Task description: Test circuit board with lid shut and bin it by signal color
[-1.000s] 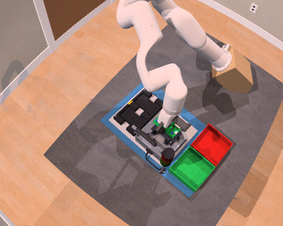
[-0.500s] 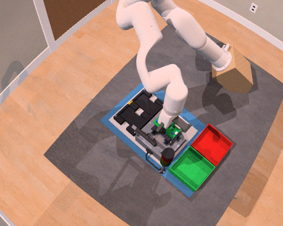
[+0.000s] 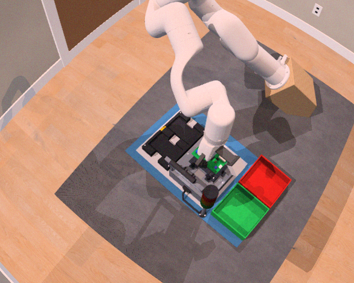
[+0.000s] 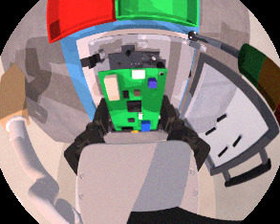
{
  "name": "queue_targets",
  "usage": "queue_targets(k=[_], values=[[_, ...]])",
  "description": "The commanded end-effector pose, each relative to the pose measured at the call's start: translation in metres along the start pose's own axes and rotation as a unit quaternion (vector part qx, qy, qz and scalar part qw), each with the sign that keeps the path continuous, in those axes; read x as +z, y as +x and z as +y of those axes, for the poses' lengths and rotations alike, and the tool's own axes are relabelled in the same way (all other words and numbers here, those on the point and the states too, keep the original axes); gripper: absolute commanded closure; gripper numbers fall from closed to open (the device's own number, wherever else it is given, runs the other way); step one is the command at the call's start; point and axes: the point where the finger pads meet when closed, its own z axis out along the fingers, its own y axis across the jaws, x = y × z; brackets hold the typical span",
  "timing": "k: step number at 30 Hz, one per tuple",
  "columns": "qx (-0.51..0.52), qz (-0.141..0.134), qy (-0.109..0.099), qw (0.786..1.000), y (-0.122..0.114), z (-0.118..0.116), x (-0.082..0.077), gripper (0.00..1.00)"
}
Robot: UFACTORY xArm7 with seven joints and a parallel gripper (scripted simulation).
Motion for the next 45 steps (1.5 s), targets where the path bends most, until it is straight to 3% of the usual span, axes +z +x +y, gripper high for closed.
queue_targets(k=[1, 28, 45], values=[[0.0, 0.001, -0.002, 1.0, 0.001, 0.001, 0.002, 0.21], [0.0, 0.001, -0.002, 1.0, 0.002, 0.001, 0.039, 0.21], [0.0, 0.001, -0.002, 1.0, 0.002, 0.001, 0.043, 0.21]])
